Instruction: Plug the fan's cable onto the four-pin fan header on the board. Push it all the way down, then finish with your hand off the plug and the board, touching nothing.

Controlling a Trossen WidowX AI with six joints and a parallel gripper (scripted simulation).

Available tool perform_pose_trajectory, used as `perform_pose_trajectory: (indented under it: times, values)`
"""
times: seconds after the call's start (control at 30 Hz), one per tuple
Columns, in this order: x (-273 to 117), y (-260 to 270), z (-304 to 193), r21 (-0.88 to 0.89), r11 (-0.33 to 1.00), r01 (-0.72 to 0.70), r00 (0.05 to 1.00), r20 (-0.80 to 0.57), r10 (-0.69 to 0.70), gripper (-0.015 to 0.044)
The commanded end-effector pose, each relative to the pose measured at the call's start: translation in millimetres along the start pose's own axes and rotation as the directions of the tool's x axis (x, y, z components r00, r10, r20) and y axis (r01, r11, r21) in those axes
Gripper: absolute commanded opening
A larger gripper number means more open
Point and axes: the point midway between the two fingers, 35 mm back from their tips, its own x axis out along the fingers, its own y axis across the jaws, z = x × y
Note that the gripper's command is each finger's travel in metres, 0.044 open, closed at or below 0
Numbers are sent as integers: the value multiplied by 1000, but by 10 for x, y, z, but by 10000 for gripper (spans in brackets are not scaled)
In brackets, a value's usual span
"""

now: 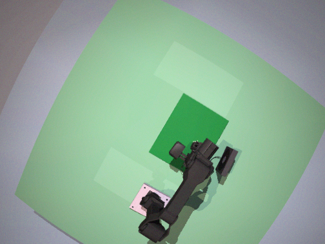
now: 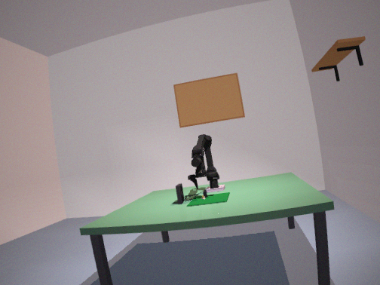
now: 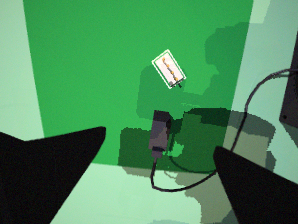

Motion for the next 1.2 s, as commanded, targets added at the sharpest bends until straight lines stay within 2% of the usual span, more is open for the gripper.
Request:
perform_pose_trajectory:
  times: [0.0, 1.13, 1.17]
  values:
    - [41, -7, 5, -5, 1000, 4, 1000, 4, -4, 440]
    - [517, -9, 2, -5, 1000, 4, 1000, 4, -4, 440]
    - [491, -3, 9, -1, 1000, 0, 1000, 8, 0, 414]
